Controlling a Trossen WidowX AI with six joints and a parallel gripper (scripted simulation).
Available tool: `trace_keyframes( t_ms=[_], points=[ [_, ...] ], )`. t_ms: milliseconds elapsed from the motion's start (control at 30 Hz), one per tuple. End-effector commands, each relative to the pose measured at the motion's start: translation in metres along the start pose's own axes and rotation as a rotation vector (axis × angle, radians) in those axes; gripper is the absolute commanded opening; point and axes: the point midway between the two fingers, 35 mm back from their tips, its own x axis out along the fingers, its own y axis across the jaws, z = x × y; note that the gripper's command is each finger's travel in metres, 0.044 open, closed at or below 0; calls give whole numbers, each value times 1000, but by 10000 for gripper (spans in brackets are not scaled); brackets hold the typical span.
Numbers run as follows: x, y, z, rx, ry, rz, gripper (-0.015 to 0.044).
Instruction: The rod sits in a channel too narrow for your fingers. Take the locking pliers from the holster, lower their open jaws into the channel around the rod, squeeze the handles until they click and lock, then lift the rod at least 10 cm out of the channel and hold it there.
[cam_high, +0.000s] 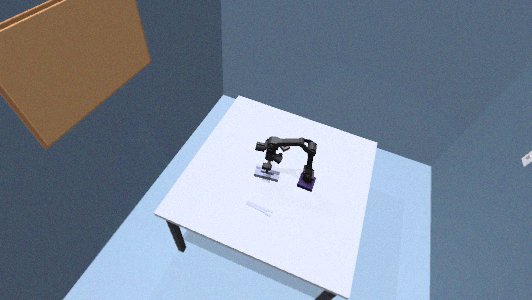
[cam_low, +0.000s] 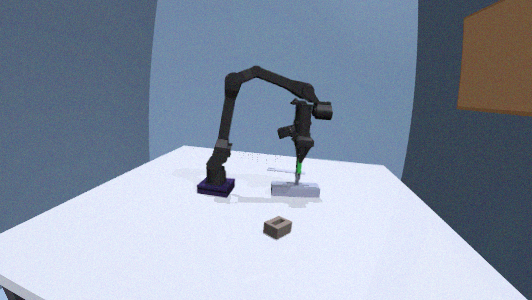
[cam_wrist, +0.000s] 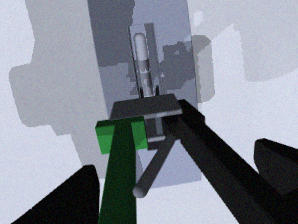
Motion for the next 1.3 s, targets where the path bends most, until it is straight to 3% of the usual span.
trace_keyframes(
  t_ms=[0,1267],
  points=[
    [3,0,0,0,2,4,319],
    [30,2,0,0,2,4,302]
  ],
)
